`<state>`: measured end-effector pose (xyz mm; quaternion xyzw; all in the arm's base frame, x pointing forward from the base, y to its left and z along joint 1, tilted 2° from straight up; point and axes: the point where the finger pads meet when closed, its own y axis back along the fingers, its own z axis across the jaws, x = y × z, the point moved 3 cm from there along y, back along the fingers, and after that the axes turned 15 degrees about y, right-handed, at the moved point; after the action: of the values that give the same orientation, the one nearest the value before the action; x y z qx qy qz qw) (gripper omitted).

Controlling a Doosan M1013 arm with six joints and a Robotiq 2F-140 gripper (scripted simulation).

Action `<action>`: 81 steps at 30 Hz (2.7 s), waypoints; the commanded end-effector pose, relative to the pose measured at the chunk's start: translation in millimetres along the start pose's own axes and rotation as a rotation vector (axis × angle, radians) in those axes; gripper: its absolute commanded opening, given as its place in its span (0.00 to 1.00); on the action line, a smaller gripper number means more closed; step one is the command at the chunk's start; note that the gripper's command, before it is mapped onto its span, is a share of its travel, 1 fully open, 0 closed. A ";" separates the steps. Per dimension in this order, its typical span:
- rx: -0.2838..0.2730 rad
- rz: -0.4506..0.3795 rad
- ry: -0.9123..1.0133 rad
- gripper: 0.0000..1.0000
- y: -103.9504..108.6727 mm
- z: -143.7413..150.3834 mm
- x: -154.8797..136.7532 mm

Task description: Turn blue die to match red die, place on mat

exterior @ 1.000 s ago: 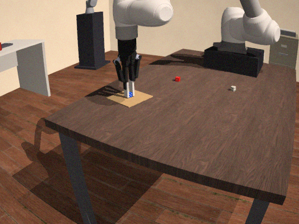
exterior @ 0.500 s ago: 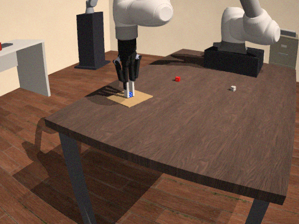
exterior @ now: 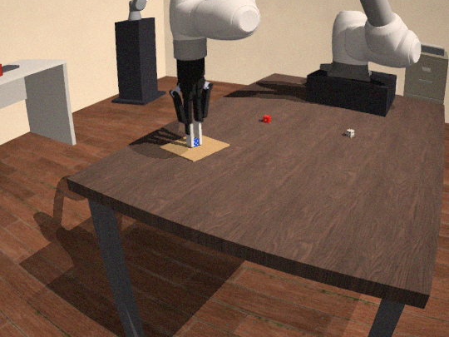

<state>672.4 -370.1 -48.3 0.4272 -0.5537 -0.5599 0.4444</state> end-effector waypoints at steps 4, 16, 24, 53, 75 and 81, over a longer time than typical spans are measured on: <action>-0.001 0.005 0.000 0.25 -3.4 1.9 3.1; -0.001 0.005 0.000 0.29 -3.4 1.9 3.1; -0.001 0.005 0.000 0.29 -0.5 1.9 3.0; -0.001 0.005 0.000 0.29 86.6 1.8 2.6; -0.001 0.005 0.000 1.00 86.6 1.8 2.6; -0.001 0.005 0.002 1.00 84.2 1.4 1.7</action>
<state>671.8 -370.5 34.3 0.4259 -0.5546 -0.5600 0.4443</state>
